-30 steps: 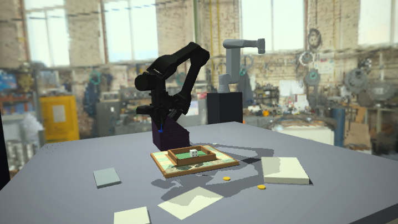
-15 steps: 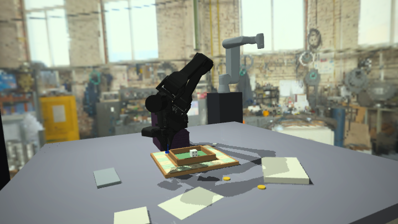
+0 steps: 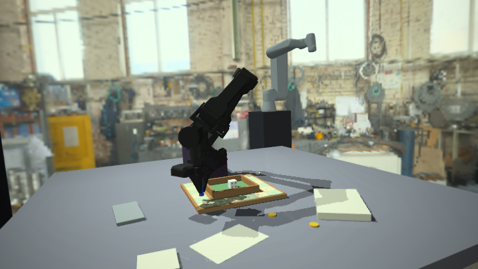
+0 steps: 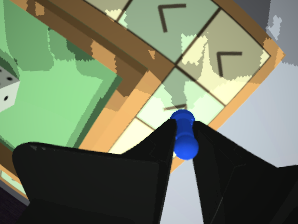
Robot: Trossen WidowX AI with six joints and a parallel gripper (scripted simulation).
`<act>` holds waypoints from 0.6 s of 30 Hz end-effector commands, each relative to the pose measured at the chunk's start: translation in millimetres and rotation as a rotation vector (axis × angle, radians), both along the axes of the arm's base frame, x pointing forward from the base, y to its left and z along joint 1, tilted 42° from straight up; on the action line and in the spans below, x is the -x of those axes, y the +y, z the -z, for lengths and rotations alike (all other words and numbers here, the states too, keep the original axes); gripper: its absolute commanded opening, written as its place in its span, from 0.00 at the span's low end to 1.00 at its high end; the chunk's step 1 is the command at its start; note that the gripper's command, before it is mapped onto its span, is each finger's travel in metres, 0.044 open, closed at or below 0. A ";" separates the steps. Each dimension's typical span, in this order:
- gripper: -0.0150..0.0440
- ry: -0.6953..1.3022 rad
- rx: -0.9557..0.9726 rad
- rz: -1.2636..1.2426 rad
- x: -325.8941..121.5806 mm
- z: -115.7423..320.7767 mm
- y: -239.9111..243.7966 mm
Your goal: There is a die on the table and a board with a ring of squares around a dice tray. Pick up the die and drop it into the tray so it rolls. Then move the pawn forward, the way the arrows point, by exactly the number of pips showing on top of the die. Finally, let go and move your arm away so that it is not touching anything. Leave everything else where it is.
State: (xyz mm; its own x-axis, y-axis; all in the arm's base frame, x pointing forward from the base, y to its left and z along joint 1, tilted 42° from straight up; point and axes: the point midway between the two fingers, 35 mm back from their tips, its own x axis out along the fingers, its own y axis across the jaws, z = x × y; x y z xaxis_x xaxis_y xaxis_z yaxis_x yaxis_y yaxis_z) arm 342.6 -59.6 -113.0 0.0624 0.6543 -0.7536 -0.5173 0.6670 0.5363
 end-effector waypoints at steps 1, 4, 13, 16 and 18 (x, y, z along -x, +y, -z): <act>0.25 0.003 -0.005 0.007 1.4 2.5 2.0; 0.25 0.003 -0.005 0.007 1.1 5.6 4.8; 0.34 -0.006 0.001 0.004 -2.5 9.7 7.6; 0.48 -0.006 0.001 0.004 -2.5 9.7 7.6; 0.57 -0.006 0.001 0.004 -2.5 9.7 7.6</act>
